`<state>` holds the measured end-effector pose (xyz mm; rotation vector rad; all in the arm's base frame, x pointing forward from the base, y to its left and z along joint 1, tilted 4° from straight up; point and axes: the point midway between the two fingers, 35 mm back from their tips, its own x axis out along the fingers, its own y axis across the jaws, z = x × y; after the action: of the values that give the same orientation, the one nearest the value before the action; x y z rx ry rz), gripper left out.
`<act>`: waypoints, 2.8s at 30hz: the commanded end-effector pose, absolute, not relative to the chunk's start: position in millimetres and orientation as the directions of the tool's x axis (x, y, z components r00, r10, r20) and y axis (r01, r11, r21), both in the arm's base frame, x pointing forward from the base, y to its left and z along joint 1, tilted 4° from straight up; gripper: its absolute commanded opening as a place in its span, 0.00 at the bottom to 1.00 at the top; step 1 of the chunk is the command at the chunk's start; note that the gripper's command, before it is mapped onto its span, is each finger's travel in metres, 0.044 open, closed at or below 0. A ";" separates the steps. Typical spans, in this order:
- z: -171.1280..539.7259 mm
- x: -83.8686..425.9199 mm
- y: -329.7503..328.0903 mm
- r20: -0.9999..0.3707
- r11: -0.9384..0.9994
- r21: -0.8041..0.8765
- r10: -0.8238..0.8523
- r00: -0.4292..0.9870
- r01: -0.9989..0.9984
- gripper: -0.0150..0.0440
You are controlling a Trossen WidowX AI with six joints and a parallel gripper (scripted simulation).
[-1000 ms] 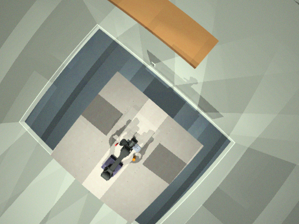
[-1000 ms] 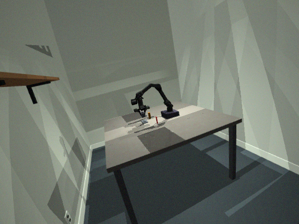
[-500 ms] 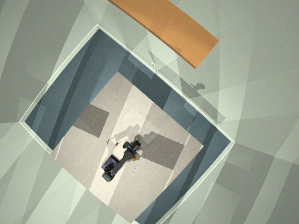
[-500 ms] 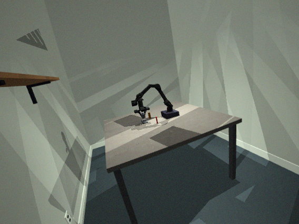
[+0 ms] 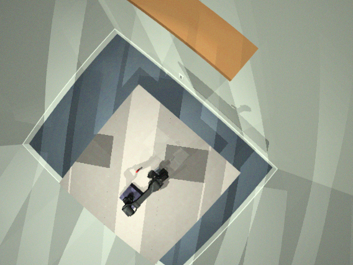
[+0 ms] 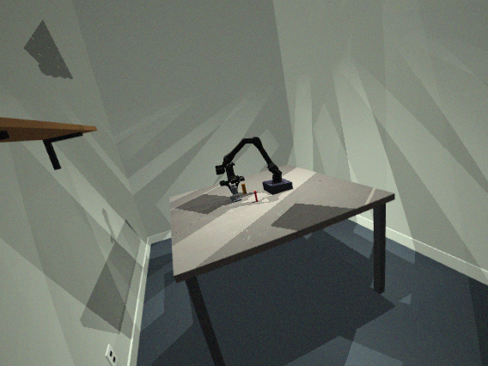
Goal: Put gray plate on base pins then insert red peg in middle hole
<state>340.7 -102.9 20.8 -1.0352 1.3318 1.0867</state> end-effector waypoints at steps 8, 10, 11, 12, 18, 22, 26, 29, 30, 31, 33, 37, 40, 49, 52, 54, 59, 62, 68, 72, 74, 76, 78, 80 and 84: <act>18.9 339.5 -104.3 -0.999 0.201 0.045 0.003 -0.046 -0.979 0.25; 18.9 339.5 -104.3 -0.999 0.201 0.045 0.003 -0.046 -0.979 0.25; 18.9 339.5 -104.3 -0.999 0.201 0.045 0.003 -0.046 -0.979 0.25; 18.9 339.5 -104.3 -0.999 0.201 0.045 0.003 -0.046 -0.979 0.25; 17.7 339.3 -104.9 -0.999 0.201 0.045 0.003 -0.046 -0.979 0.25; 11.4 339.1 -104.9 -0.999 0.201 0.045 0.003 -0.046 -0.979 0.25; 2.6 338.6 -104.9 -0.999 0.201 0.045 0.003 -0.046 -0.979 0.25; 2.3 338.7 -104.9 -0.999 0.201 0.045 0.003 -0.046 -0.979 0.25; 2.4 338.8 -105.0 -0.999 0.201 0.045 0.003 -0.046 -0.979 0.25; 2.2 338.8 -105.0 -0.999 0.201 0.045 0.003 -0.046 -0.979 0.25; 0.9 338.8 -105.0 -0.999 0.201 0.045 0.003 -0.046 -0.979 0.25; -4.5 338.6 -105.0 -0.999 0.201 0.045 0.003 -0.046 -0.979 0.25; -9.5 338.3 -105.0 -0.999 0.201 0.045 0.003 -0.046 -0.979 0.25; -21.8 337.5 -104.8 -0.999 0.201 0.045 0.003 -0.046 -0.979 0.25; -22.4 337.2 -104.7 -0.999 0.201 0.046 0.003 -0.046 -0.979 0.25; -17.3 338.3 -104.5 -0.999 0.203 0.039 0.003 -0.039 -0.978 0.25; -17.3 338.3 -104.5 -0.999 0.203 0.039 0.003 -0.039 -0.978 0.25; -17.3 338.3 -104.5 -0.999 0.203 0.039 0.003 -0.039 -0.978 0.34; -17.3 338.3 -104.5 -0.999 0.203 0.039 0.003 -0.039 -0.978 0.61; -17.3 338.3 -104.5 -0.999 0.203 0.039 0.003 -0.039 -0.978 0.79; -17.3 338.3 -104.5 -0.999 0.203 0.039 0.003 -0.039 -0.978 0.88; -17.3 338.3 -104.5 -0.999 0.203 0.039 0.003 -0.039 -0.978 0.97; -17.3 338.3 -104.5 -0.999 0.203 0.039 0.003 -0.039 -0.978 1.00; -17.3 338.3 -104.5 -0.999 0.203 0.039 0.003 -0.039 -0.978 1.00; 5.6 343.2 -105.7 -0.999 0.203 0.040 0.003 -0.040 -0.978 1.00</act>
<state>337.9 -104.4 -14.0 -1.0338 1.3334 1.0913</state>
